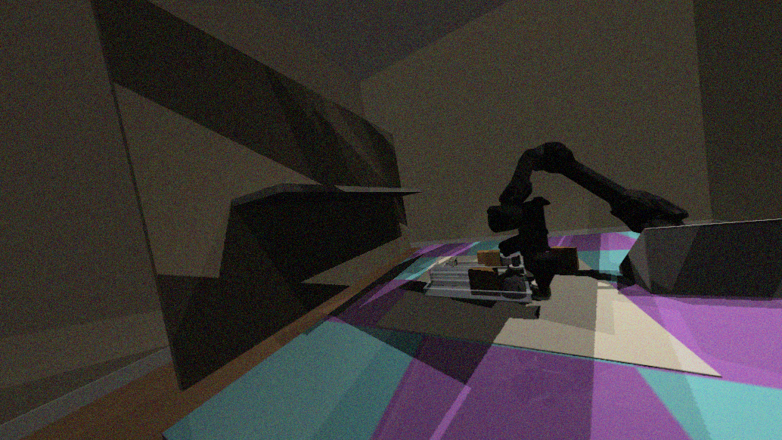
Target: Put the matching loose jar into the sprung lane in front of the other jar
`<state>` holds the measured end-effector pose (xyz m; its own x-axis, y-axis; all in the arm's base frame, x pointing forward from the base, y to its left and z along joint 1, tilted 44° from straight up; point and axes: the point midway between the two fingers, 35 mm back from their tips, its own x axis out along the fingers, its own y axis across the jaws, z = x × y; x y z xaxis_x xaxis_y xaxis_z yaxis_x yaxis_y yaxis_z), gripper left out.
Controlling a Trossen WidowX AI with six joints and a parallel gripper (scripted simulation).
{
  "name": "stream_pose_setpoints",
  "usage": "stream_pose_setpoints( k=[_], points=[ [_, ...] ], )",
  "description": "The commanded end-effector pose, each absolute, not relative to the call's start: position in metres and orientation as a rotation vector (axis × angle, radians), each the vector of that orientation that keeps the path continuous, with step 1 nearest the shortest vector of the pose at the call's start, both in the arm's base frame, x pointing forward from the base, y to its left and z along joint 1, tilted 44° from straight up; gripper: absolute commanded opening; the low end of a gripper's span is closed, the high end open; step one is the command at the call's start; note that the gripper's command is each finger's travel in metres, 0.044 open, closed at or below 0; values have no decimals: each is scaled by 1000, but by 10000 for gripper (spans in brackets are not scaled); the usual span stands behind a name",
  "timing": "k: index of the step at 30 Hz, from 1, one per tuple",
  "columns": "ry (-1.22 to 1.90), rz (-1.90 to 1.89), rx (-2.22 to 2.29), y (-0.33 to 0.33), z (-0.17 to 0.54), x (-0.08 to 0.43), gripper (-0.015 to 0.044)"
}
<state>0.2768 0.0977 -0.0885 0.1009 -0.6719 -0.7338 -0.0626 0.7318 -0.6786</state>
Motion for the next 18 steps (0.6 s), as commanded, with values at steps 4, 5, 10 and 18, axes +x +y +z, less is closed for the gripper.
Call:
stream_pose_setpoints(
  k=[4,5,10,18],
  points=[
    [1417,-502,-661,91,-93,276,387],
    [1417,-502,-661,91,-93,276,361],
    [1417,-502,-661,91,-93,276,230],
    [1417,-502,-661,91,-93,276,118]
  ],
)
